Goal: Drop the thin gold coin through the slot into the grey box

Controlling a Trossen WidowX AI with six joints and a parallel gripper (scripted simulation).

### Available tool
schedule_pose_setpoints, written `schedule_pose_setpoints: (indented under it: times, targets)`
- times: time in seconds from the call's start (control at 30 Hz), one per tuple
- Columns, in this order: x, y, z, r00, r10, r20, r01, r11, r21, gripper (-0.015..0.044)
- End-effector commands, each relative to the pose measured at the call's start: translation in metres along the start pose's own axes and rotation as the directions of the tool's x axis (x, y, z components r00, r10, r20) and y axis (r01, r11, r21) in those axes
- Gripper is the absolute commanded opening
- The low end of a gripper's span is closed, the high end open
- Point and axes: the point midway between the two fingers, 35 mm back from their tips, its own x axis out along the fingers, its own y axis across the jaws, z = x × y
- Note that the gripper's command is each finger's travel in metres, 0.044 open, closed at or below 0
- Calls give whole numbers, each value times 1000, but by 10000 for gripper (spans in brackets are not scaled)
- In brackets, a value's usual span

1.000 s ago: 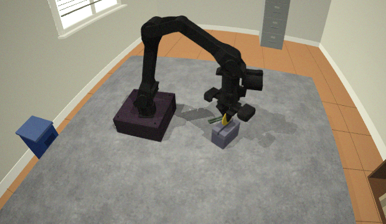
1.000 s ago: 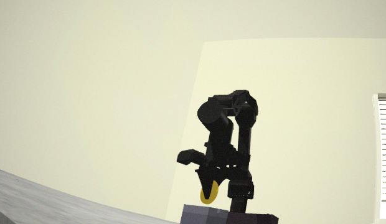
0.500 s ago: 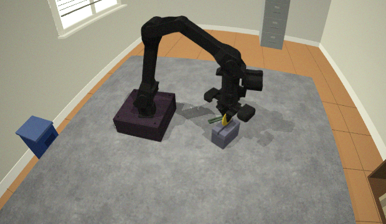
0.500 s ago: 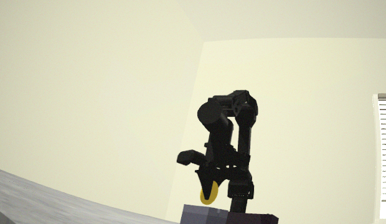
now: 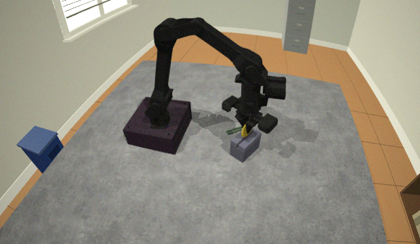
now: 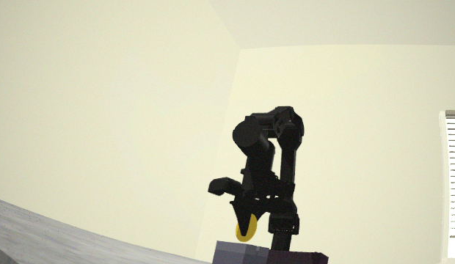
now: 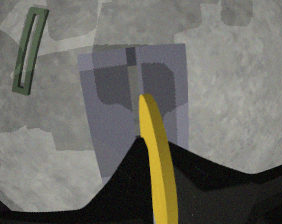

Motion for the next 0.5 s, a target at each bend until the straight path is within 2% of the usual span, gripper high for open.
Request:
schedule_pose_setpoints:
  times: [0.0,0.47]
  targets:
    - [3,1,0,1000,7,-4,-7,1000,-6,0]
    - [4,1,0,1000,7,-4,-7,1000,-7,0]
